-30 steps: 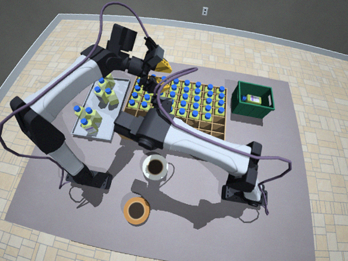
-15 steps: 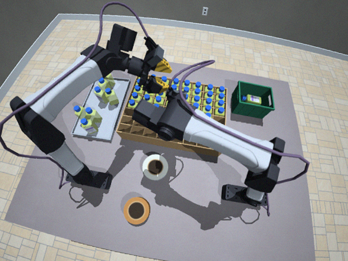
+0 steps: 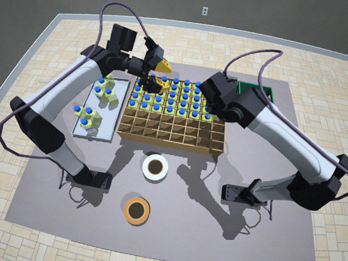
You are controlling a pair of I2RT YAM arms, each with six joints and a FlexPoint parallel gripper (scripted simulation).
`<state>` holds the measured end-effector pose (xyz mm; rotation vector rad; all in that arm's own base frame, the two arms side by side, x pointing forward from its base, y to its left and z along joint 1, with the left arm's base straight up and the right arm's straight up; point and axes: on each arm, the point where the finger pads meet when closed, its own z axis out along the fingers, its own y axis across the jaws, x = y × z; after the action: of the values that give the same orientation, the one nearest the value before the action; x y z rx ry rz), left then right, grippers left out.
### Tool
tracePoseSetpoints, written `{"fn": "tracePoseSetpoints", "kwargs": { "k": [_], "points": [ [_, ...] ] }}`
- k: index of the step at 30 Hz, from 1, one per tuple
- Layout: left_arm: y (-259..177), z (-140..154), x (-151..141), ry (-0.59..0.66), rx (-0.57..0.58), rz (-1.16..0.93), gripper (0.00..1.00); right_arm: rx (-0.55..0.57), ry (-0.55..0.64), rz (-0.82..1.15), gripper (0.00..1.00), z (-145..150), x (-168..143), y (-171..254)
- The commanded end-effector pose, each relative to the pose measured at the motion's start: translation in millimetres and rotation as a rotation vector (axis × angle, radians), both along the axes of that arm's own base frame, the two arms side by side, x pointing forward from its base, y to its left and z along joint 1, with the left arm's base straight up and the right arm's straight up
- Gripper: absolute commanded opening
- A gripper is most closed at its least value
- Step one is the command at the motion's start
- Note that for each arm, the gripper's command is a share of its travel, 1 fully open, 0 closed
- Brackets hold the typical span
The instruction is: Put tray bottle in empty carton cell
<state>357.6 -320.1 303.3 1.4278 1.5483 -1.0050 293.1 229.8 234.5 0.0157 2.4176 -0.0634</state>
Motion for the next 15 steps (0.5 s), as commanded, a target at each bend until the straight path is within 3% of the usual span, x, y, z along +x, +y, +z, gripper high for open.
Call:
{"fn": "tracePoseSetpoints", "kwargs": {
  "k": [1,15],
  "points": [
    [1,19,-3,-0.048,-0.028,-0.009,0.80,0.066,-0.042,0.114,0.17,15,6,6],
    [1,19,-3,-0.048,-0.028,-0.010,0.80,0.090,-0.078,0.041,0.17,-3,38,-55]
  ]
}}
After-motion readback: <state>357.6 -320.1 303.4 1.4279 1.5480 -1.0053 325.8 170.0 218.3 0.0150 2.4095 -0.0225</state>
